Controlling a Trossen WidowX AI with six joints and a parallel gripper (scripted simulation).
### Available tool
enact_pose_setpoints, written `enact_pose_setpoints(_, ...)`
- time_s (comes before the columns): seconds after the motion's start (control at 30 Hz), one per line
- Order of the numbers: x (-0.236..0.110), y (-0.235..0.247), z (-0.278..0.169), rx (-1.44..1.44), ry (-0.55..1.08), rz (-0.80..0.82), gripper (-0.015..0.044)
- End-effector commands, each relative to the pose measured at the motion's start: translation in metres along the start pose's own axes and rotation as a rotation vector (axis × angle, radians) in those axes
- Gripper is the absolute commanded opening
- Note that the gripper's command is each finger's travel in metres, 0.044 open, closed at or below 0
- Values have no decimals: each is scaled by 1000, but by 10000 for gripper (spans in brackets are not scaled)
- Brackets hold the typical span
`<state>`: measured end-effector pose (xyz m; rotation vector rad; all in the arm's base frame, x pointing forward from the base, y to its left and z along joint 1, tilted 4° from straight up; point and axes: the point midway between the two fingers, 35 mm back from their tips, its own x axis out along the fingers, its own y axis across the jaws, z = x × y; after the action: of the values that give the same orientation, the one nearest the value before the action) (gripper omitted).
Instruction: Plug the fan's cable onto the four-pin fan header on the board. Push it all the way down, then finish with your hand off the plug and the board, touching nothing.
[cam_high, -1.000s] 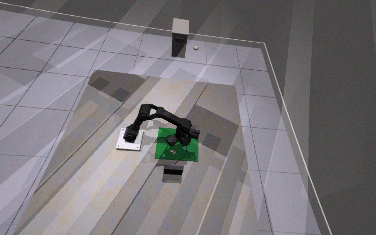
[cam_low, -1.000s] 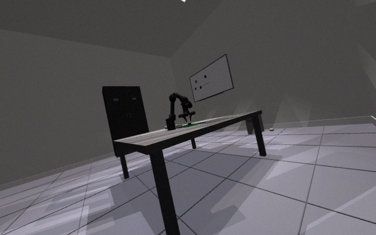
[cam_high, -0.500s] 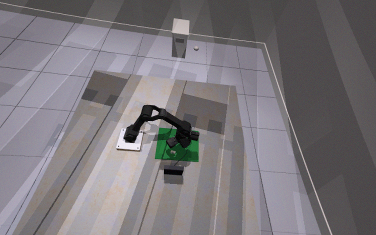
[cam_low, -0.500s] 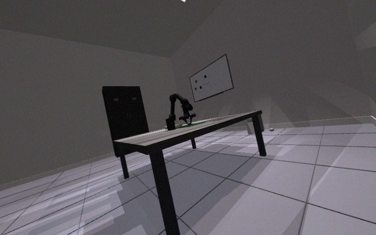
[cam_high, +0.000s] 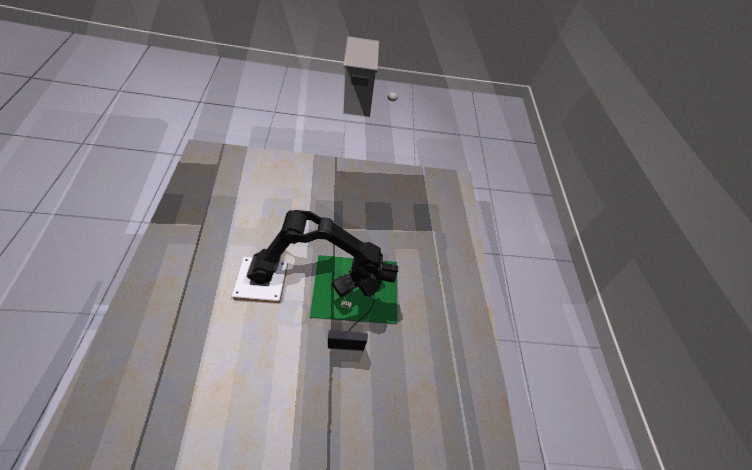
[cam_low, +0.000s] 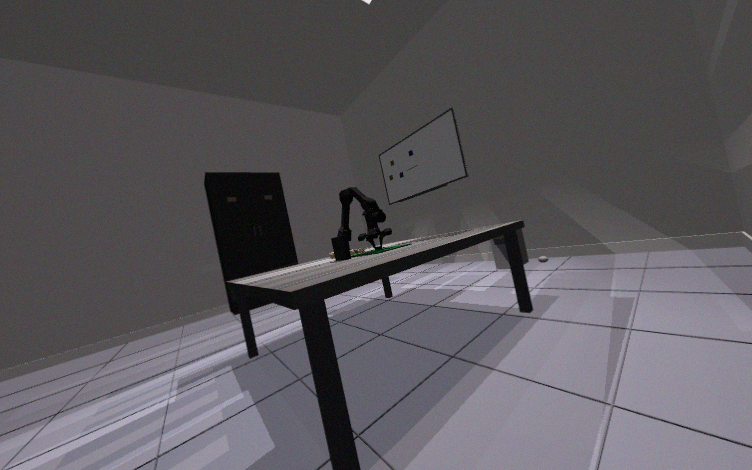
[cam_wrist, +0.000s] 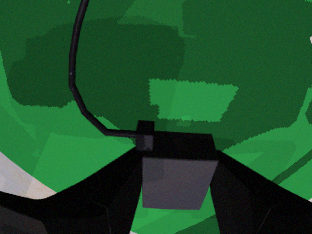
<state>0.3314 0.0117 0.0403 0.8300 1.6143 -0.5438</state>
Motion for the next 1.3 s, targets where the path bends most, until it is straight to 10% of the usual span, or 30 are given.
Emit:
enact_pose_setpoints(0.0, 0, 0, 0, 0, -1, 0, 39)
enact_pose_setpoints(0.97, -68, 0, -18, 5, -2, 1, 0)
enact_pose_setpoints(1.27, -71, 0, -8, 5, -235, 1, 0)
